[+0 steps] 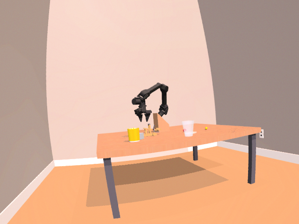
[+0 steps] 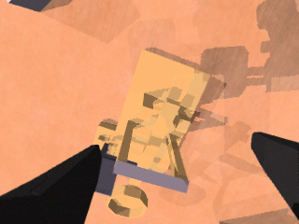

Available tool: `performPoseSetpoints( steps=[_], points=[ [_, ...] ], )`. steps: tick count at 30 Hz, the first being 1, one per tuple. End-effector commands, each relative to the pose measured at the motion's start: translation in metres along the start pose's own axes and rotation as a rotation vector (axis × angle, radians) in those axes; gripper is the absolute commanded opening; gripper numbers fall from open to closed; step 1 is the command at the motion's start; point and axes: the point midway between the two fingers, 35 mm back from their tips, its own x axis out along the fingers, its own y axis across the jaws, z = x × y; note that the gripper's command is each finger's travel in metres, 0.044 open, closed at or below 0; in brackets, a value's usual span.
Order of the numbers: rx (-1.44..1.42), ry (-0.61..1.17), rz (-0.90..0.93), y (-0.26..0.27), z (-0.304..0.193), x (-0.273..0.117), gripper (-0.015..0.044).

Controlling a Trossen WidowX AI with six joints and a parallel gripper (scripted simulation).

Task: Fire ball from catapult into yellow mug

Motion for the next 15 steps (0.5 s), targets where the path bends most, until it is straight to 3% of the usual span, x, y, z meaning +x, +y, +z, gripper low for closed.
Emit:
performPoseSetpoints(
  steps=[1, 12, 15],
  points=[
    [0.151, 0.001, -0.003, -0.001, -0.001, -0.001, 0.0440],
    [0.307, 0.001, -0.003, -0.001, -0.001, -0.001, 0.0440],
    [0.349, 0.001, -0.002, 0.000, 0.000, 0.017, 0.0440]
  ],
)
